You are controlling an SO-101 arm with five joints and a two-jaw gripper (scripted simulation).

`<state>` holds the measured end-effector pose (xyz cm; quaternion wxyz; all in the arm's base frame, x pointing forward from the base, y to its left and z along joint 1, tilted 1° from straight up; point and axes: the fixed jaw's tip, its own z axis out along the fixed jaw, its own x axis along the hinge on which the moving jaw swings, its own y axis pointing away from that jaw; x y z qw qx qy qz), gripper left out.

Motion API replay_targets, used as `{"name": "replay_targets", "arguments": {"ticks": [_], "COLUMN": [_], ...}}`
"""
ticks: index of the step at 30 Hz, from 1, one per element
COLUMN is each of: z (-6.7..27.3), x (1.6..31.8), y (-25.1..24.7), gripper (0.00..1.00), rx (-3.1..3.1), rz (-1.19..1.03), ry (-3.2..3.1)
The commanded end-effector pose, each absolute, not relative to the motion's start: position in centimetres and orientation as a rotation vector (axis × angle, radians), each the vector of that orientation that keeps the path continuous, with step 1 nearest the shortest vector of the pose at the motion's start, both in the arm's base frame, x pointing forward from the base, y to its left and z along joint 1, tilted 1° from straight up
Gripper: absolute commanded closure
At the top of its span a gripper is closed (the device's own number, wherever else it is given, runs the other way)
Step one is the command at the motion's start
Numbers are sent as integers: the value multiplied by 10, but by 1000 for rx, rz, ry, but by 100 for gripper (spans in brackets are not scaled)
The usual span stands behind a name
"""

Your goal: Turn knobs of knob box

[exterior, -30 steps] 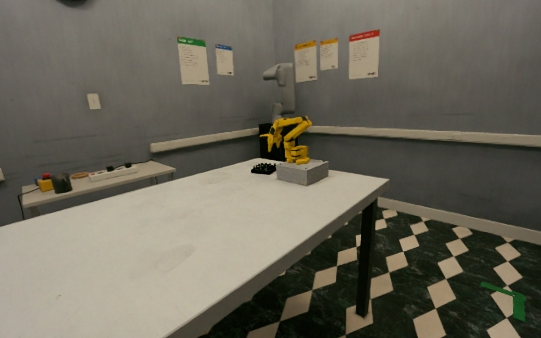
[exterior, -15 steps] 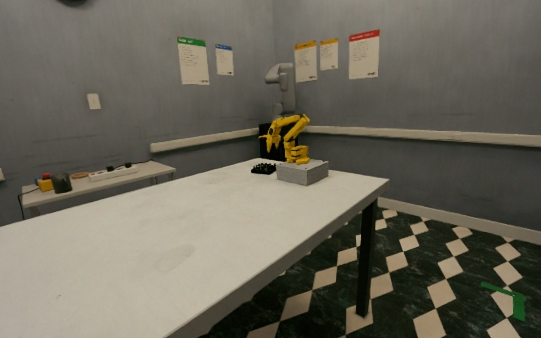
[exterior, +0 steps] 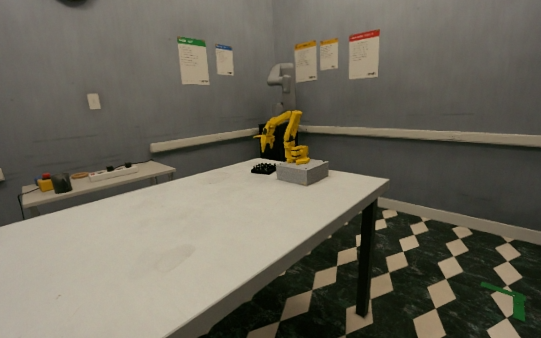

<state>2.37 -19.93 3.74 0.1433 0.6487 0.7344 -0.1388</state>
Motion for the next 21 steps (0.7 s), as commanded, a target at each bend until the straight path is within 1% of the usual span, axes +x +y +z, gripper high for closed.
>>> {"name": "replay_targets", "arguments": {"ticks": [1,21], "z": [36,36], "x": [23,23], "y": [-208,-208], "gripper": [60,60], "rx": [1884,1891], "rz": [-398,-397], "ry": [2106,2099]}}
